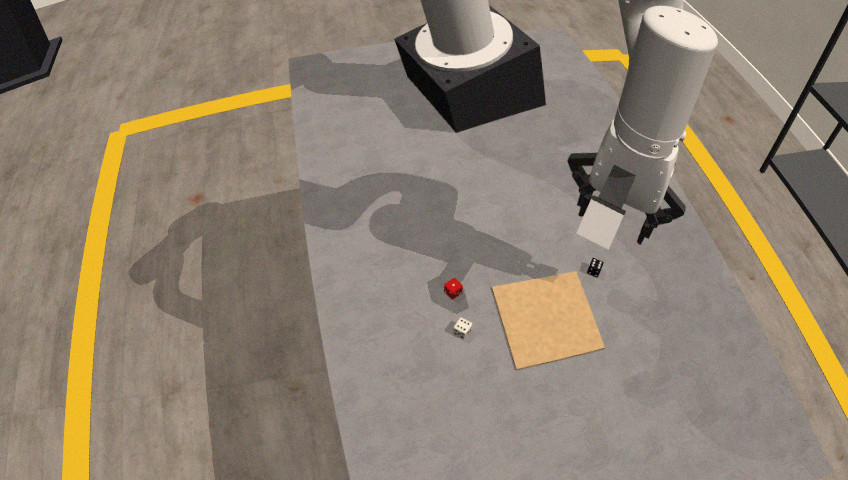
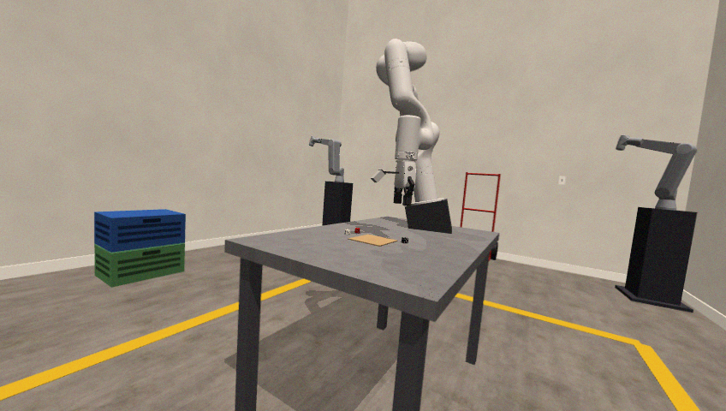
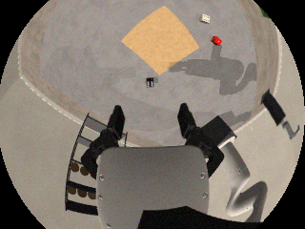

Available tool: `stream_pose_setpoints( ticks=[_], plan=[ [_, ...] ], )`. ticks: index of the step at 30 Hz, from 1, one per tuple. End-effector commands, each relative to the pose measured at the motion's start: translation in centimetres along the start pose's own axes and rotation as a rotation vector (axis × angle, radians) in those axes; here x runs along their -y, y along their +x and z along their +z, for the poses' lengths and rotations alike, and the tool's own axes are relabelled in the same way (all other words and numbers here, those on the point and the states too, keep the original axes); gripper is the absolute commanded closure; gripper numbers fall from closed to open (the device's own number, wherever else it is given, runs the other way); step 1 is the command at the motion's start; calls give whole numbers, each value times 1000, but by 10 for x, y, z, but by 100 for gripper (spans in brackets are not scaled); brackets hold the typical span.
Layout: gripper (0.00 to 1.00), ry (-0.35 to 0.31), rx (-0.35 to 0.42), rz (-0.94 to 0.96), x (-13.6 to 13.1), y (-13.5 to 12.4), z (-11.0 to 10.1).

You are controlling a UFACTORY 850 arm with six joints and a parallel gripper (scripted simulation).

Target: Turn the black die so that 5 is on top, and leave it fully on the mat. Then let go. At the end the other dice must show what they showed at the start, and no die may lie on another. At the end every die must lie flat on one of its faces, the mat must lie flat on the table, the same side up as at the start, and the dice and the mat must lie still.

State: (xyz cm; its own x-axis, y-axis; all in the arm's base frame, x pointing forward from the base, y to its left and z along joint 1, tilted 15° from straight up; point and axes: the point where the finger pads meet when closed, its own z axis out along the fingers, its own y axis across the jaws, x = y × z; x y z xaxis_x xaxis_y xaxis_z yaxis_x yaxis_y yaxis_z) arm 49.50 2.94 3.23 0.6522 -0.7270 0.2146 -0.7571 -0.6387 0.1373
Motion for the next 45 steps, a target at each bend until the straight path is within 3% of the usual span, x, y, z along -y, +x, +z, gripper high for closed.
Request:
stream_pose_setpoints(
  ticks=[1, 22, 45],
  plan=[
    [0, 1, -1, -52, 1, -23, 6],
    [0, 1, -1, -88, 1, -26, 7],
    [0, -1, -5, -843, 4, -25, 33]
  ],
)
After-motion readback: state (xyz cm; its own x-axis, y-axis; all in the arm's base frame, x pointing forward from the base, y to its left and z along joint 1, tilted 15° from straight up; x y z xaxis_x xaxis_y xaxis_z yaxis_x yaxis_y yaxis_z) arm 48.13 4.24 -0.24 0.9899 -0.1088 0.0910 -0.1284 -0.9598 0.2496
